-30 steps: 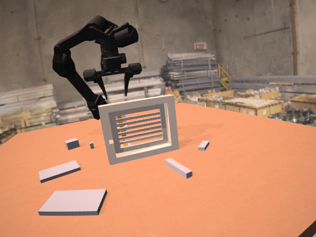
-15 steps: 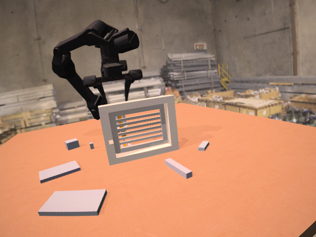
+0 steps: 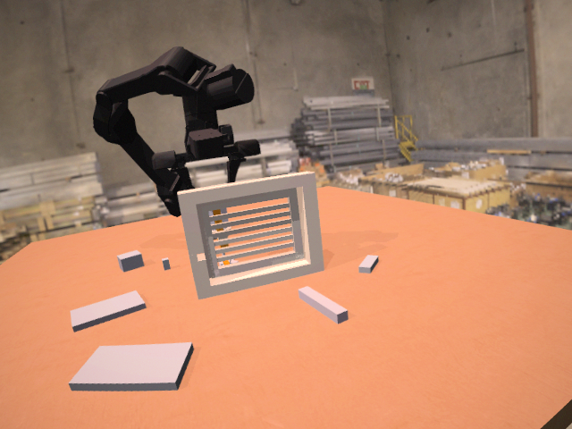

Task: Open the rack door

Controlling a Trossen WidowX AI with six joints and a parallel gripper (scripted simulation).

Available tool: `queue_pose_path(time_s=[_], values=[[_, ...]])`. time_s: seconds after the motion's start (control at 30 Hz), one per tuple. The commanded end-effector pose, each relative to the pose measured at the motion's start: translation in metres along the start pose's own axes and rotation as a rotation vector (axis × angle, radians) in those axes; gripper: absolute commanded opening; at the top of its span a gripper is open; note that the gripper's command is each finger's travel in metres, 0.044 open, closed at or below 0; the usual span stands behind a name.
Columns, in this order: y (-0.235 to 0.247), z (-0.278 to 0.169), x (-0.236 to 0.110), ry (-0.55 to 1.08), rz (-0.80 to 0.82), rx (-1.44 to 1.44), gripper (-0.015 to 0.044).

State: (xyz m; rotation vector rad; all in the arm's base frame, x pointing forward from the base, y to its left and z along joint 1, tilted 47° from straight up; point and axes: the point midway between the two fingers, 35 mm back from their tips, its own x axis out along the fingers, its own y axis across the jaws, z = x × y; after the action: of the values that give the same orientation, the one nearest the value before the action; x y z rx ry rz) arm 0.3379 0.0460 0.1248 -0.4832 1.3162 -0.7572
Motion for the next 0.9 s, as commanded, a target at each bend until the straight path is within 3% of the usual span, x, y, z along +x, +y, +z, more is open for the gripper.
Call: queue_pose_path(time_s=[0.0, 0.3, 0.5, 0.87], values=[[0.002, -0.003, 0.009, 0.029, -0.004, -0.019, 0.0297], [0.002, -0.004, 0.022, 0.062, -0.001, -0.028, 0.0297], [0.002, -0.004, 0.022, 0.062, -0.001, -0.028, 0.014], [0.002, -0.004, 0.022, 0.062, -0.001, -0.028, 0.0066]])
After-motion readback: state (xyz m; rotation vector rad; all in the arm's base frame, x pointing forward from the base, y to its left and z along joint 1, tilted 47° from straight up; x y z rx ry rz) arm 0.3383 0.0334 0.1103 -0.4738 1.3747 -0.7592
